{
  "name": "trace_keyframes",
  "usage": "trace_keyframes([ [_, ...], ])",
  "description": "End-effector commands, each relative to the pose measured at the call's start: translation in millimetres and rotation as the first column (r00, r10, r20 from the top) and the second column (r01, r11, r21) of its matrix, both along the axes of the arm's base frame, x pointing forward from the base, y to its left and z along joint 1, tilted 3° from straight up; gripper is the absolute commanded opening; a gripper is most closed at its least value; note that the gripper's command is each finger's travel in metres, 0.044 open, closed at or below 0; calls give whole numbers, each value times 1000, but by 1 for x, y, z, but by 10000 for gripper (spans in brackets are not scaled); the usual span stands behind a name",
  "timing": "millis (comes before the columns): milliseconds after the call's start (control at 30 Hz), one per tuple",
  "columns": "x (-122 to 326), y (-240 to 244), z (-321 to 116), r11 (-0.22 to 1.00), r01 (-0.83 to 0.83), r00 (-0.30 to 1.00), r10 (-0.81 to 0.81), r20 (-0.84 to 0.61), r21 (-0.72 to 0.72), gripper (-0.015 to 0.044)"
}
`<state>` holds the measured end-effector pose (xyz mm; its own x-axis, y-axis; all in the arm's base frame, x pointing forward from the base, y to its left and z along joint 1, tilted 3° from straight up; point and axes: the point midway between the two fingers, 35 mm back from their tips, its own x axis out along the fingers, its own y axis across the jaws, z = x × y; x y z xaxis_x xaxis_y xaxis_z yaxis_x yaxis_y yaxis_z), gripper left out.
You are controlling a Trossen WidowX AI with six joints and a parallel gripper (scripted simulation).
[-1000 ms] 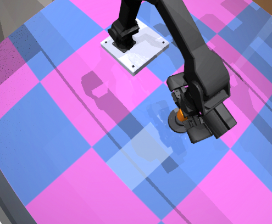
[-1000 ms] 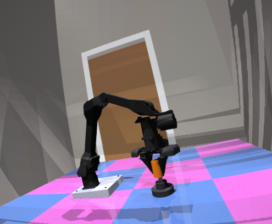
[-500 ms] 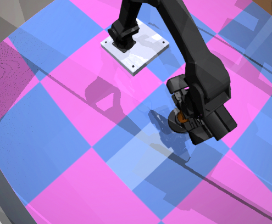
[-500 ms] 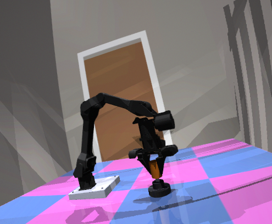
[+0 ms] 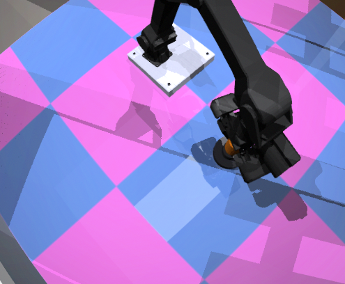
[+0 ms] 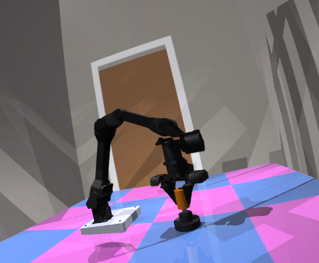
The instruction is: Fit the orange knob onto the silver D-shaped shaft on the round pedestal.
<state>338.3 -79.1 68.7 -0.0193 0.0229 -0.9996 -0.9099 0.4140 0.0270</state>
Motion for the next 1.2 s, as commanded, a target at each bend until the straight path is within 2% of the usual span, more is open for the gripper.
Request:
trace_keyframes([
  [0, -1, 0, 4, 999, -52, 999, 52, 5, -3, 0],
  [167, -3, 0, 4, 979, -206, 979, 206, 8, -1, 0],
  [1167, 1, 0, -8, 979, -202, 979, 202, 9, -1, 0],
])
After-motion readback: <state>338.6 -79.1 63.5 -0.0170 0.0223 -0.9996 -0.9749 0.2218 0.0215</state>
